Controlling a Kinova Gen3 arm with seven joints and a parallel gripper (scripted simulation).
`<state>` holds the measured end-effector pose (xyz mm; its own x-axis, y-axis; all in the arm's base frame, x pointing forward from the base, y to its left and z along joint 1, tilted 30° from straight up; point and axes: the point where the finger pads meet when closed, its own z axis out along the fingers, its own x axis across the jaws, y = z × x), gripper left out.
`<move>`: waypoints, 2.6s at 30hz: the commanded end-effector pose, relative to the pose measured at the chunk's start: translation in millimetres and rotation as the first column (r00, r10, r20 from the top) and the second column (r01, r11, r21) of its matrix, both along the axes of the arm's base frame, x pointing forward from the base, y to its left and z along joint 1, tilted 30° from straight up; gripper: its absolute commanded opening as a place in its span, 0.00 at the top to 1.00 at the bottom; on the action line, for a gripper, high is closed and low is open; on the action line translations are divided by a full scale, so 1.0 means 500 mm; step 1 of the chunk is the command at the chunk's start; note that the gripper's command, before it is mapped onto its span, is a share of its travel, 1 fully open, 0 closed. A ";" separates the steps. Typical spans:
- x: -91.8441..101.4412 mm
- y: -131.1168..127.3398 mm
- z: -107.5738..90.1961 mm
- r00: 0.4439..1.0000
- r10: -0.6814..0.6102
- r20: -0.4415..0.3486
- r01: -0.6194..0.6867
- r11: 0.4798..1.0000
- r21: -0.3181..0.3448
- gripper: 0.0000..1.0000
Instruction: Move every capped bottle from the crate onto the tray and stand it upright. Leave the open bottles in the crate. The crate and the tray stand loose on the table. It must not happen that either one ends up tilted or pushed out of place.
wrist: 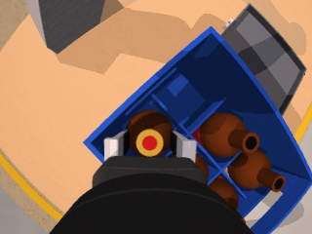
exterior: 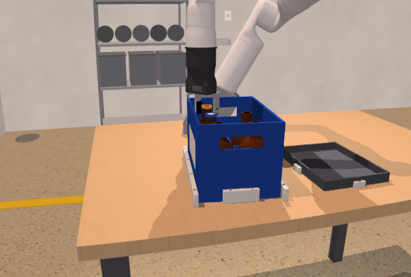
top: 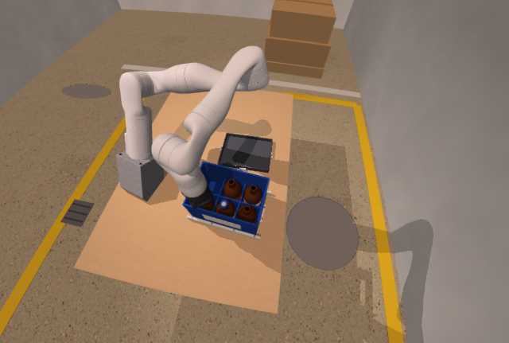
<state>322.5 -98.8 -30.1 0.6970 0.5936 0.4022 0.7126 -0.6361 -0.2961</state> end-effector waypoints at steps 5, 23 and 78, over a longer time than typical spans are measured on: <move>-0.001 0.005 -0.009 1.000 0.000 -0.003 0.000 1.000 0.000 0.00; 0.000 0.006 -0.011 1.000 0.000 -0.001 0.000 1.000 0.000 1.00; -0.013 -0.042 0.076 1.000 0.002 -0.011 -0.002 1.000 0.002 1.00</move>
<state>316.1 -118.4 5.6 0.7002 0.5945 0.3952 0.7107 -0.6333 -0.3065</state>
